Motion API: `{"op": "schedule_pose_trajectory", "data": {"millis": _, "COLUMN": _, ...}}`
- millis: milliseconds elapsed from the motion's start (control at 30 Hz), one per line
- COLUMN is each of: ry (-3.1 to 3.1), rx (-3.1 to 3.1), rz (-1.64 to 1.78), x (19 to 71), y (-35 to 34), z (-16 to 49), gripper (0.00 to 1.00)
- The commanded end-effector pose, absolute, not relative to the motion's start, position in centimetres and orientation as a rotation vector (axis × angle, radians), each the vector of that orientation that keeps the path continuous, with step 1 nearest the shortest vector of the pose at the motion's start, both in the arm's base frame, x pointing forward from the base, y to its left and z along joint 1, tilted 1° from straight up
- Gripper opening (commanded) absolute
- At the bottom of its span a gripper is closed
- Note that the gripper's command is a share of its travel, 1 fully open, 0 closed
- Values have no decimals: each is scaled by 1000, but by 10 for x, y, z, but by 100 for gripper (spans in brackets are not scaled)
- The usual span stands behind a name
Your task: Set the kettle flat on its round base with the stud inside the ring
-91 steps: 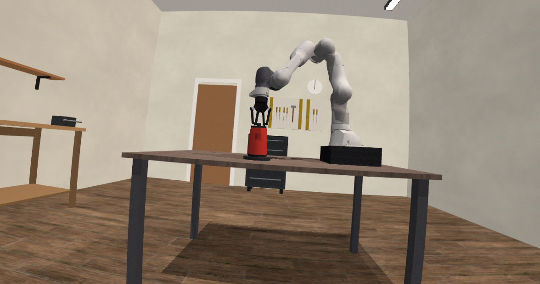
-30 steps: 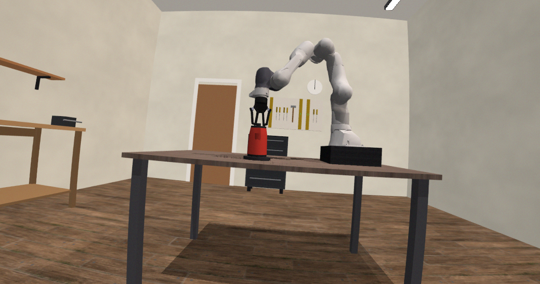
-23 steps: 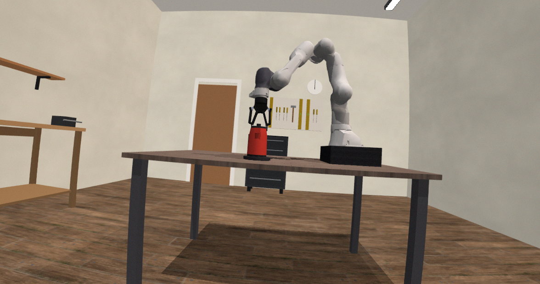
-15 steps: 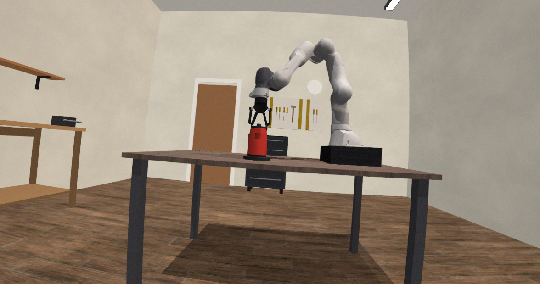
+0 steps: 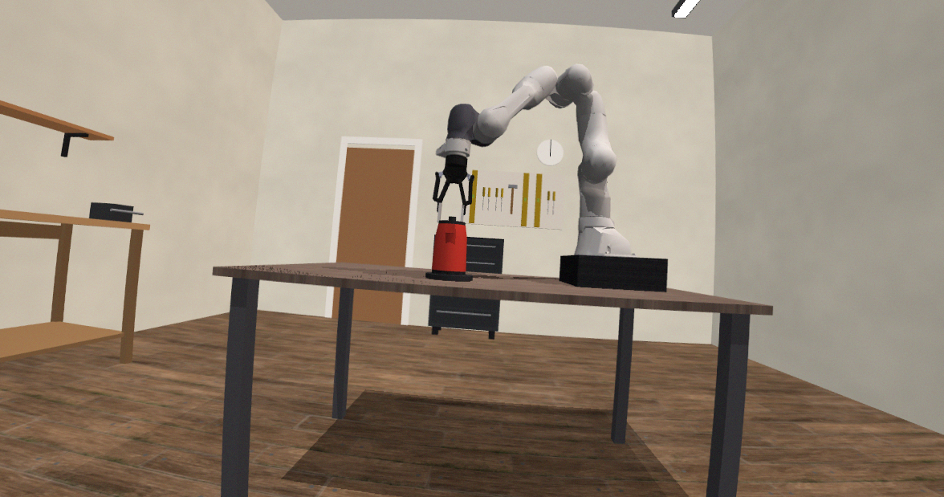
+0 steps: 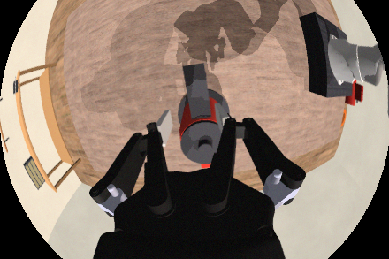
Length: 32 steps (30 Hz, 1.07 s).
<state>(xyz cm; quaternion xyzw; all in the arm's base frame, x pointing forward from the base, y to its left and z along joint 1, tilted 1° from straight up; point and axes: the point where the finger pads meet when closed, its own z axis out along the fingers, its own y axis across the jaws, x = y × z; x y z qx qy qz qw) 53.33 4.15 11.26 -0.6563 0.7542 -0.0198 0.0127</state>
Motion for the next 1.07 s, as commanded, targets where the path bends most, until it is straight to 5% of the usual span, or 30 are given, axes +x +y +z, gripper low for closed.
{"op": "schedule_pose_trajectory", "data": {"millis": 0, "ry": 2356, "rx": -2073, "rz": -29, "x": 524, "y": 42, "z": 126, "gripper": 47}}
{"op": "schedule_pose_trajectory", "data": {"millis": 400, "ry": 2356, "rx": -2073, "rz": -29, "x": 523, "y": 43, "z": 216, "gripper": 47}}
{"op": "schedule_pose_trajectory", "data": {"millis": 1033, "ry": 2356, "rx": -2073, "rz": -29, "x": 522, "y": 43, "z": 221, "gripper": 47}}
